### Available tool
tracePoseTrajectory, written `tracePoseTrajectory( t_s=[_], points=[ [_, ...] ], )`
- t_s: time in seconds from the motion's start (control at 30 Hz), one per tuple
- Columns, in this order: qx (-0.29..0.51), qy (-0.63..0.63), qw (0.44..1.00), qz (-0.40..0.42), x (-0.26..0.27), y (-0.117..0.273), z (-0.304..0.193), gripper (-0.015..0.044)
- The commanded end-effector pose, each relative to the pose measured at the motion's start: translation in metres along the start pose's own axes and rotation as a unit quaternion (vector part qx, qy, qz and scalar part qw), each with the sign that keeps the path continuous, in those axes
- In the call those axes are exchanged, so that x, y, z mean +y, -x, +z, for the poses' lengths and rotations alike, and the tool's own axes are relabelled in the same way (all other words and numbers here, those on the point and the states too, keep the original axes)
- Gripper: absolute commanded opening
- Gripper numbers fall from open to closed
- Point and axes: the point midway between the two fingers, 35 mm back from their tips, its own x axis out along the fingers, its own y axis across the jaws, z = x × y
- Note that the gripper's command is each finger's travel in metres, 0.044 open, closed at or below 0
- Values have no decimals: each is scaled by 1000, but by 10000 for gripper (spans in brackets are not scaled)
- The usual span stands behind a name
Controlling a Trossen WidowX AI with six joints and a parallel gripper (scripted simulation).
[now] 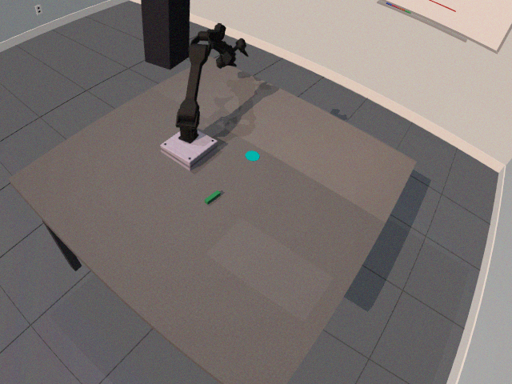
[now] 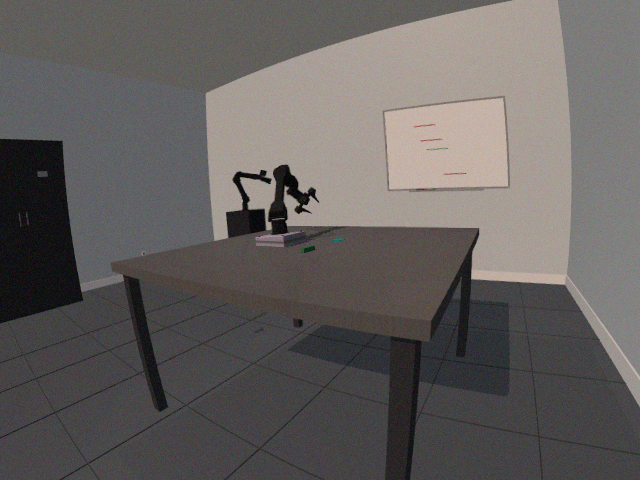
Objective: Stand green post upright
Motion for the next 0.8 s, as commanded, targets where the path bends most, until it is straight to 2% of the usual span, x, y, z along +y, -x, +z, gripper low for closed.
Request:
tracePoseTrajectory(
  t_s=[0.0, 0.17, 0.2, 0.77],
  points=[
    [-1, 2, 1000, 0, 1, -1, 1, 374],
    [-36, 64, 997, -7, 31, -25, 34, 242],
    [-44, 78, 996, -9, 37, -30, 42, 233],
    [-149, 298, 938, -95, 130, -85, 195, 233]
  ],
)
